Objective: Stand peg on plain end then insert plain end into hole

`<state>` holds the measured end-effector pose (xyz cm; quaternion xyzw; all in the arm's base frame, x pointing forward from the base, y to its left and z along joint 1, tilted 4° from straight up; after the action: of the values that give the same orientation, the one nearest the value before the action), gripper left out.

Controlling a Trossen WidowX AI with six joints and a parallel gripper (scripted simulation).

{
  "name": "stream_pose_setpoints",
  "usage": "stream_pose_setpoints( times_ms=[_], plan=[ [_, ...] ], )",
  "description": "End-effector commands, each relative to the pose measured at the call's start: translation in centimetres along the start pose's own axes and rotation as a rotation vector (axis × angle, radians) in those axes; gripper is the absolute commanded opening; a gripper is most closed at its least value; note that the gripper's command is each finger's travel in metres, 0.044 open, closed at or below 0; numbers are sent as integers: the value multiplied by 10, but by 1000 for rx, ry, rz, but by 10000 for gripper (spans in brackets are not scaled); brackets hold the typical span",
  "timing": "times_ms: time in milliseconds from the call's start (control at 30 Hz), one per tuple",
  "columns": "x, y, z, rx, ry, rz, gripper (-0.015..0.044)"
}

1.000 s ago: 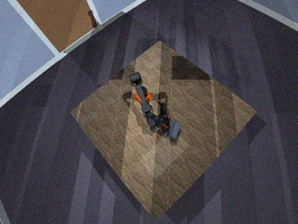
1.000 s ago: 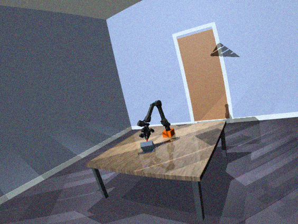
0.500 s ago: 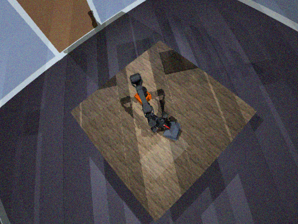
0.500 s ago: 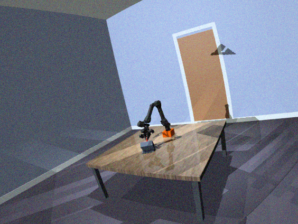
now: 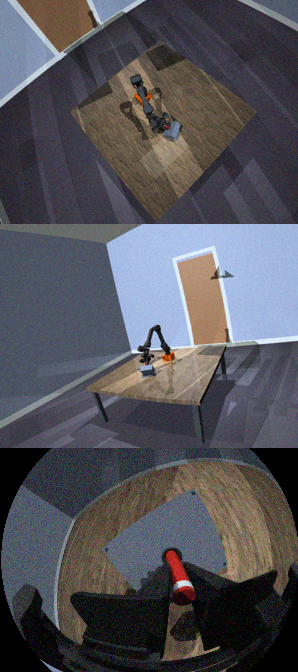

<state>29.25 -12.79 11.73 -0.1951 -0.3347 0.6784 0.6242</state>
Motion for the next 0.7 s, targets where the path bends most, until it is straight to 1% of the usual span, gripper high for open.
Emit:
stream_pose_setpoints(
  times_ms=[0, 667],
  plan=[
    [-1, 0, -4, 2, 3, -5, 0],
    [-1, 1, -13, 1, 3, -5, 0]
  ],
)
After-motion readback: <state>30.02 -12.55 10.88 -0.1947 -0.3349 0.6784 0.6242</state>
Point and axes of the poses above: the point midway between the two fingers, 35 mm back from their tips, its own z axis back along the fingers, its own x axis across the jaws, y = z × x, the point moved 10 cm from there along z, back along the fingers, and after that the axes turned 11 degrees about z, right-handed, at the moved point
